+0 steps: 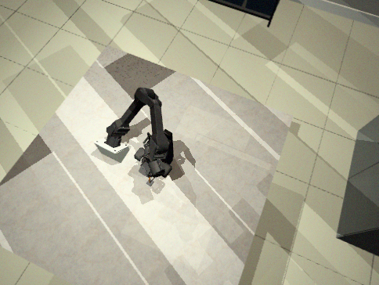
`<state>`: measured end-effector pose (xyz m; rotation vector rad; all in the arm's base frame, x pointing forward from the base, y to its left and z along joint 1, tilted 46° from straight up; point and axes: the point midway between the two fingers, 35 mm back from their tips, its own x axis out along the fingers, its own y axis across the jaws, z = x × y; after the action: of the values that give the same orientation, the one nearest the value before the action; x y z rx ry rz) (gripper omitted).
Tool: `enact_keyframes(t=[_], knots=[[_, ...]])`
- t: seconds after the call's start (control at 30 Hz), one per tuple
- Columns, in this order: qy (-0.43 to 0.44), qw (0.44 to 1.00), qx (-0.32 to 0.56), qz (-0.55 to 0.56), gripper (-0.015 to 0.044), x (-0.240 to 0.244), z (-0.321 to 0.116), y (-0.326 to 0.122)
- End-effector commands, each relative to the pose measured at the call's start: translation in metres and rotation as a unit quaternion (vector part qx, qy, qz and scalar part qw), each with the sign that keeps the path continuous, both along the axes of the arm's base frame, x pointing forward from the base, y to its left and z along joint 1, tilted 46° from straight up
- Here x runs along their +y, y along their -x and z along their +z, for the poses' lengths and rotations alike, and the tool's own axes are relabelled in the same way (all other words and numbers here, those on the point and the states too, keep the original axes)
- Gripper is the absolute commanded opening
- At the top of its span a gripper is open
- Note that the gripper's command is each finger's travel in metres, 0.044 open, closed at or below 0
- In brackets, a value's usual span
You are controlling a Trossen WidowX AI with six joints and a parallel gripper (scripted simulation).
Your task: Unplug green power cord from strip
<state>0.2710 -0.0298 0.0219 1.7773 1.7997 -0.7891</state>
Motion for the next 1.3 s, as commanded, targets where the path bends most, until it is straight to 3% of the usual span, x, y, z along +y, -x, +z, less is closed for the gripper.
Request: enact_keyframes(t=[0.0,0.3,0.43,0.7,1.27], knots=[[0.000,1.000,-0.003,-0.002,0.0160,0.002,0.001,-0.001],[0.000,1.000,-0.003,-0.002,0.0160,0.009,-0.005,0.000],[0.001,1.000,-0.002,0.000,0.0055,0.007,-0.005,0.000],[0.001,1.000,-0.002,0.000,0.0002,0.007,-0.005,0.000],[0.002,1.000,-0.002,-0.001,0.0000,-0.010,-0.021,-0.001]])
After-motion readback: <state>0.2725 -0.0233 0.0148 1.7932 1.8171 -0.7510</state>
